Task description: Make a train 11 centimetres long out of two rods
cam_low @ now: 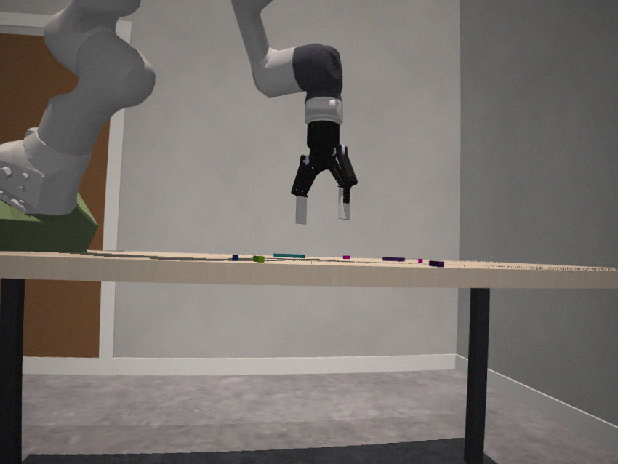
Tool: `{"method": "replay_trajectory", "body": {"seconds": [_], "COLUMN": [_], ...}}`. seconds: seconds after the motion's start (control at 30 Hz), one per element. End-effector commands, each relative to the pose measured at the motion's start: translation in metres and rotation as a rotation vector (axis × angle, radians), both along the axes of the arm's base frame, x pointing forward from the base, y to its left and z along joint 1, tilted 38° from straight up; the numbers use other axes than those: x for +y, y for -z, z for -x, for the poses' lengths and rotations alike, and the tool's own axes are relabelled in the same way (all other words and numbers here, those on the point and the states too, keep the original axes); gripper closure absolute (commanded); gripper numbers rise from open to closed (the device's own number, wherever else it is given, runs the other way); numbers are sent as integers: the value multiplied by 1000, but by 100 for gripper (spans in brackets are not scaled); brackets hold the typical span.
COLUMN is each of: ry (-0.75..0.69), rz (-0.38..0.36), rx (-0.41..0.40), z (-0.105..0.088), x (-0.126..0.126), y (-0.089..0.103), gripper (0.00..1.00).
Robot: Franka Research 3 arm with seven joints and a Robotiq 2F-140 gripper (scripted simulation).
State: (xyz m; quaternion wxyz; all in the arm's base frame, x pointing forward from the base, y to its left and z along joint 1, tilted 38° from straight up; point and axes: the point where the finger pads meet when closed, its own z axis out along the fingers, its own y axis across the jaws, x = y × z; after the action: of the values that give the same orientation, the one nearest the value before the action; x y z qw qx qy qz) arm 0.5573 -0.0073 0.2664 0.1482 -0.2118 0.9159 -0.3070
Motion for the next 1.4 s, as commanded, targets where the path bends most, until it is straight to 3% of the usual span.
{"method": "replay_trajectory", "body": {"seconds": [0.0,0.03,0.4,0.5,0.57,0.73,0.93,1.2,1.23,1.37], "ry": [47,71,179,211,211,274,309,313,313,313], "rz": [16,5,-57,-82,-82,-150,-212,-223,-223,-223], "rx": [-20,-32,-84,-102,-102,-150,-199,-208,-208,-208], "z": [14,24,85,107,107,158,196,202,202,202], "x": [-20,-40,-117,-137,-137,-171,-182,-182,-182,-182], "y": [-9,-15,-32,-33,-33,-24,-9,-6,-6,-6], "gripper": [0,0,0,0,0,0,0,0,77,77]}}
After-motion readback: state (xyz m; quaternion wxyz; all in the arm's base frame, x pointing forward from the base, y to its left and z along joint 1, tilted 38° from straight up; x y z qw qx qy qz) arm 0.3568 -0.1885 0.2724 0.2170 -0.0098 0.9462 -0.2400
